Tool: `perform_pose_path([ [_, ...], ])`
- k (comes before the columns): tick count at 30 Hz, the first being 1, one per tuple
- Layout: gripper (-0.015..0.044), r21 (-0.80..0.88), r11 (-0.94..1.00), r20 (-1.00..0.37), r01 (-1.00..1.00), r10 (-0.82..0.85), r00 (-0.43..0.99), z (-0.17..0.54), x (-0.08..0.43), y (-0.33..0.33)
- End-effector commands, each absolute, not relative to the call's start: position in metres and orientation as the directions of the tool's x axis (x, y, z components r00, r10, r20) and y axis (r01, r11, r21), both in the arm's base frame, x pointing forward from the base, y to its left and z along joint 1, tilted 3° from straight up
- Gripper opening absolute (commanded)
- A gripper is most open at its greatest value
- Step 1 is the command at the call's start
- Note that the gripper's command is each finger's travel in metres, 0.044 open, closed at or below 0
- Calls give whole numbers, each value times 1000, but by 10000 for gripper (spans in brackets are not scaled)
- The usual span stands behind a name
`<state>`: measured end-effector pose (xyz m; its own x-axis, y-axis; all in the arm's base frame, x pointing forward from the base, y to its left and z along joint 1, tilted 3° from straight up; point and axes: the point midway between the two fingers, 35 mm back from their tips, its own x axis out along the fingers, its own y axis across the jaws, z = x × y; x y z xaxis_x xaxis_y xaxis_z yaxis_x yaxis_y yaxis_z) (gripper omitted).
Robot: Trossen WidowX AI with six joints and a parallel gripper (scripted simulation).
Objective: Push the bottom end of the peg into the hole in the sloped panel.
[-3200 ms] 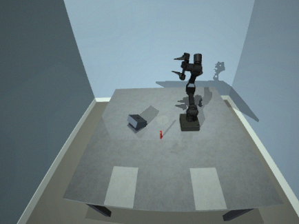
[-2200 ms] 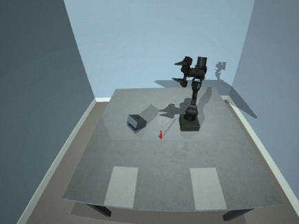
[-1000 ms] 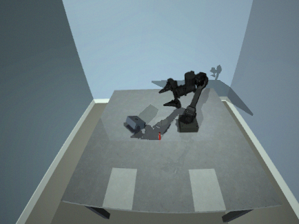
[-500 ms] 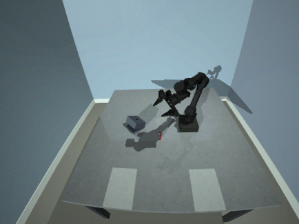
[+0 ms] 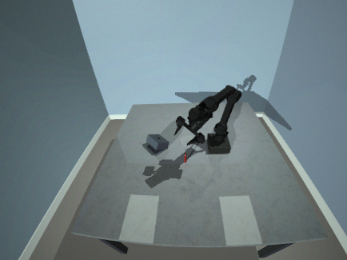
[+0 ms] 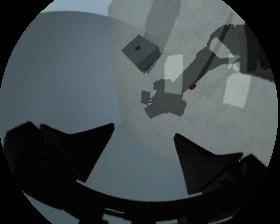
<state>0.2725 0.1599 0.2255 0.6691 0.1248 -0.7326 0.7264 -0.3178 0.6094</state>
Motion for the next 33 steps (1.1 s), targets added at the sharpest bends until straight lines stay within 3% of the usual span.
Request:
perform_pose_path([
  [1, 440, 522, -375, -797, 766, 106, 595, 202, 276, 159],
  [18, 440, 213, -609, -948, 764, 61, 312, 134, 281, 145],
  [33, 440, -38, -816, -998, 577, 61, 20, 84, 271, 129],
])
